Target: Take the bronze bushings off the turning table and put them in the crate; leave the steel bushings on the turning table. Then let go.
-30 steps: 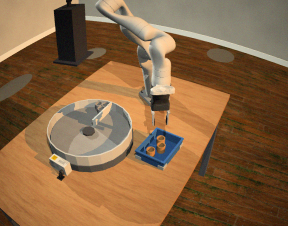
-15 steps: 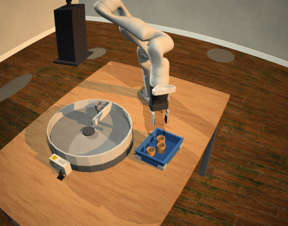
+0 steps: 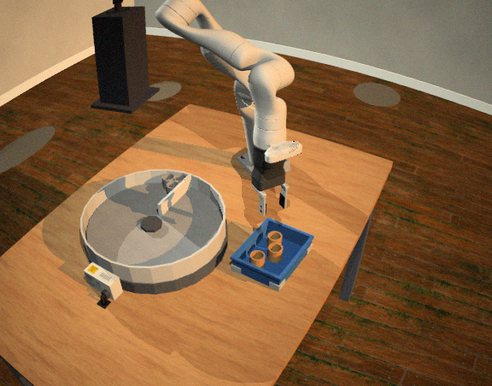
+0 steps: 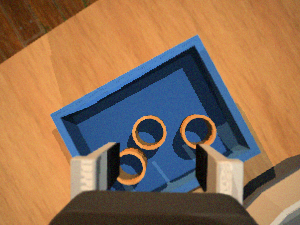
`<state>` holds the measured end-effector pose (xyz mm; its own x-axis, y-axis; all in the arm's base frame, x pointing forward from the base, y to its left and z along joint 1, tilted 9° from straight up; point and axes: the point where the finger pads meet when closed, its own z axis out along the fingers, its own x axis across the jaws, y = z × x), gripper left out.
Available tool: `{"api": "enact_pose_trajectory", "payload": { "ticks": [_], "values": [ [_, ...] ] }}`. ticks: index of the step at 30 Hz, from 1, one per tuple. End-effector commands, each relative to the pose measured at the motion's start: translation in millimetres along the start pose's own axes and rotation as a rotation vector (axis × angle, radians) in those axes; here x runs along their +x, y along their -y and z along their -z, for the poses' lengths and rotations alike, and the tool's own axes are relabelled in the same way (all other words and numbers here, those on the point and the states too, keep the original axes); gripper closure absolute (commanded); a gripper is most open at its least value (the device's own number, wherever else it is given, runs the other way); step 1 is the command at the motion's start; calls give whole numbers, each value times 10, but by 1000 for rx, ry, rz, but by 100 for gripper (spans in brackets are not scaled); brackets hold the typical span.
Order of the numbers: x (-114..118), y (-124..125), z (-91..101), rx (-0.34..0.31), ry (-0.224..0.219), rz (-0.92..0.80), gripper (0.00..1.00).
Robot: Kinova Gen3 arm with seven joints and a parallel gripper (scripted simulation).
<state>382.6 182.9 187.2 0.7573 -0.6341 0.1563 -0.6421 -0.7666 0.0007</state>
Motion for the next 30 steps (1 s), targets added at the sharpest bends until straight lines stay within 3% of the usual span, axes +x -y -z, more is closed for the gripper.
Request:
{"api": "enact_pose_trajectory", "payload": {
  "ticks": [1,7,19,24,30],
  "values": [
    [2,3,5,1,-1,-1,0],
    [7,-7,33,1,-1,238,0],
    [7,-7,33,1,-1,238,0],
    [12,-17,61,1,-2,476,0],
    [12,-17,61,1,-2,476,0]
  ]
}}
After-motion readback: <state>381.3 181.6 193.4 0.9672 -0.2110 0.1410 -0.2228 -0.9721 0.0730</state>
